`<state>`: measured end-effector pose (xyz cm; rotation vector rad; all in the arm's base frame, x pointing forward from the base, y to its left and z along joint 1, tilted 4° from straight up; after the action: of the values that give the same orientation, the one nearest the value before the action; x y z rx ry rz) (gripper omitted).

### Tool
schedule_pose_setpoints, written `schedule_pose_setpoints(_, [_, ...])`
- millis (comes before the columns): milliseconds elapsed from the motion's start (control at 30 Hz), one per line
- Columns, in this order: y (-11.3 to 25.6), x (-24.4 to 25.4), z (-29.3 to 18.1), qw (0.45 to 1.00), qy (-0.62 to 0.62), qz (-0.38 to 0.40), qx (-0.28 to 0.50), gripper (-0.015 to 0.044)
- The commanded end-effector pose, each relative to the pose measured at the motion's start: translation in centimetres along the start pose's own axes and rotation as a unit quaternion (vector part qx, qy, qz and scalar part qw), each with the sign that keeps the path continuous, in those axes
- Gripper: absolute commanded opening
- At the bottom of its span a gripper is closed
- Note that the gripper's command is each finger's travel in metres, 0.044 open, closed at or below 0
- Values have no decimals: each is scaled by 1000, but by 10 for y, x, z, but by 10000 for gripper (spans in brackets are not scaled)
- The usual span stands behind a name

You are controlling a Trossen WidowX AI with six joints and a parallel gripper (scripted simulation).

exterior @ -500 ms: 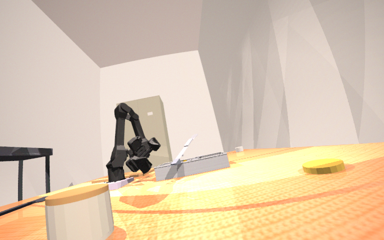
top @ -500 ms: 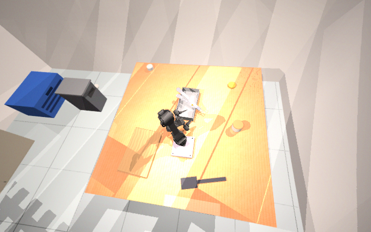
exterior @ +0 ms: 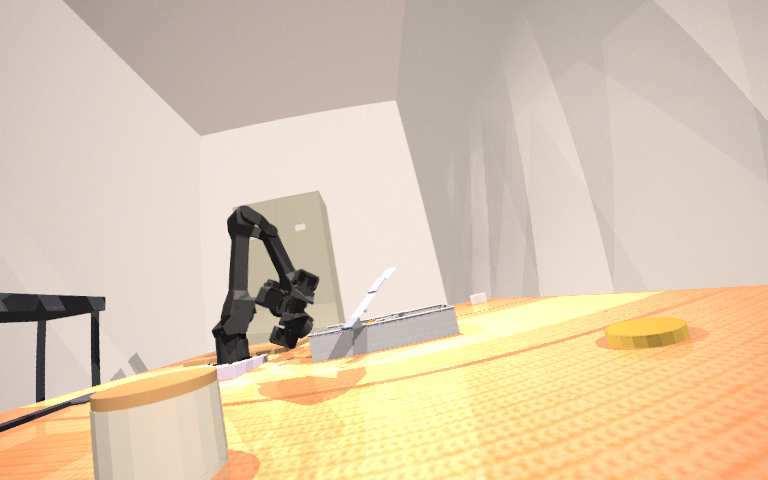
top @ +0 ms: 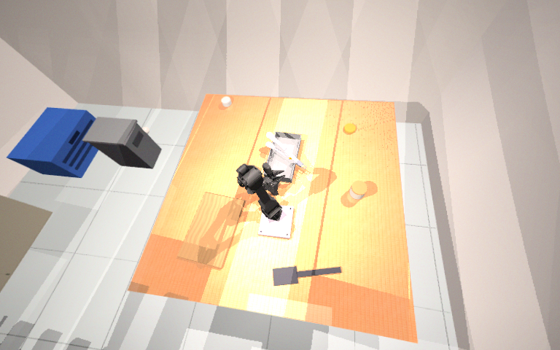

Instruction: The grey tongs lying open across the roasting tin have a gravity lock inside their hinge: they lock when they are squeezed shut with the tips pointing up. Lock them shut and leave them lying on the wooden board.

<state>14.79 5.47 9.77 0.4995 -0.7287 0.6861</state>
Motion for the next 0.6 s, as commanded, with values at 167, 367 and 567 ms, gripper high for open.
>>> schedule_pose_setpoints(167, [11,13,-16,959,-264,-99,-6,-99])
schedule_pose_setpoints(367, [19,19,-16,915,-374,-147,4,-150])
schedule_pose_setpoints(567, [24,31,-28,848,-494,-189,-11,-150])
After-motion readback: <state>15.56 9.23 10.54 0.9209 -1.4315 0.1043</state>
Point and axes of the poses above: the point midway between the two fingers, 35 mm back from their tips, its own y axis back along the fingers, its own x axis across the jaws, z = x × y, the point moved 5 cm from there along y, back along the fingers, and after that the axes turned 15 degrees about y, right-handed, at the moved point
